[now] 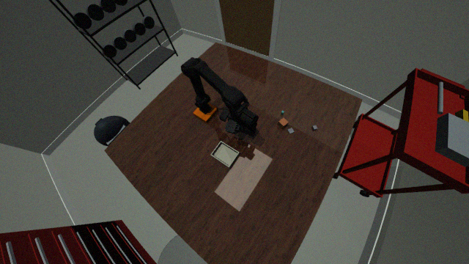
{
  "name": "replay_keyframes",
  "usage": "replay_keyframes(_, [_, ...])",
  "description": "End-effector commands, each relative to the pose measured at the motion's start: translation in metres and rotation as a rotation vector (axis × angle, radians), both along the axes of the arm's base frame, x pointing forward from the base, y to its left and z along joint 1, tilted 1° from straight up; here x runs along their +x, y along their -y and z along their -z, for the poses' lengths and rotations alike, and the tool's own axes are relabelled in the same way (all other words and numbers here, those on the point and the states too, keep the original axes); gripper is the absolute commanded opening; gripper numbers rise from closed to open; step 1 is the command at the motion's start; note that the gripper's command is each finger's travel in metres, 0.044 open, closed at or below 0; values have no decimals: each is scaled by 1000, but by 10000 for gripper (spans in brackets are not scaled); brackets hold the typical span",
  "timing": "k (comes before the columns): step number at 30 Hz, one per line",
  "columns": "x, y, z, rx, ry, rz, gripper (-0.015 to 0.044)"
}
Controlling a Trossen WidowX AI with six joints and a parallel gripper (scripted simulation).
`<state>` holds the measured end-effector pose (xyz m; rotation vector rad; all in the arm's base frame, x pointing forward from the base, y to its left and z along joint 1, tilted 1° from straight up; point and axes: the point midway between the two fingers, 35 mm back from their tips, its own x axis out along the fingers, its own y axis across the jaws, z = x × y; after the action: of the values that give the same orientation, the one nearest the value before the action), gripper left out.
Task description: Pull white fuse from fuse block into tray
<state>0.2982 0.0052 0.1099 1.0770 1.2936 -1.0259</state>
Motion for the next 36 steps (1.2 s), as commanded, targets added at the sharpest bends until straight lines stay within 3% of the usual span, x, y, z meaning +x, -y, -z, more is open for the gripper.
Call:
replay_keyframes(1, [8,20,-2,-8,4,-1,0])
replay_keyframes(23, [15,147,0,-19,5,-1,0])
replay_keyframes(36, [16,151,12,-20,5,-1,0])
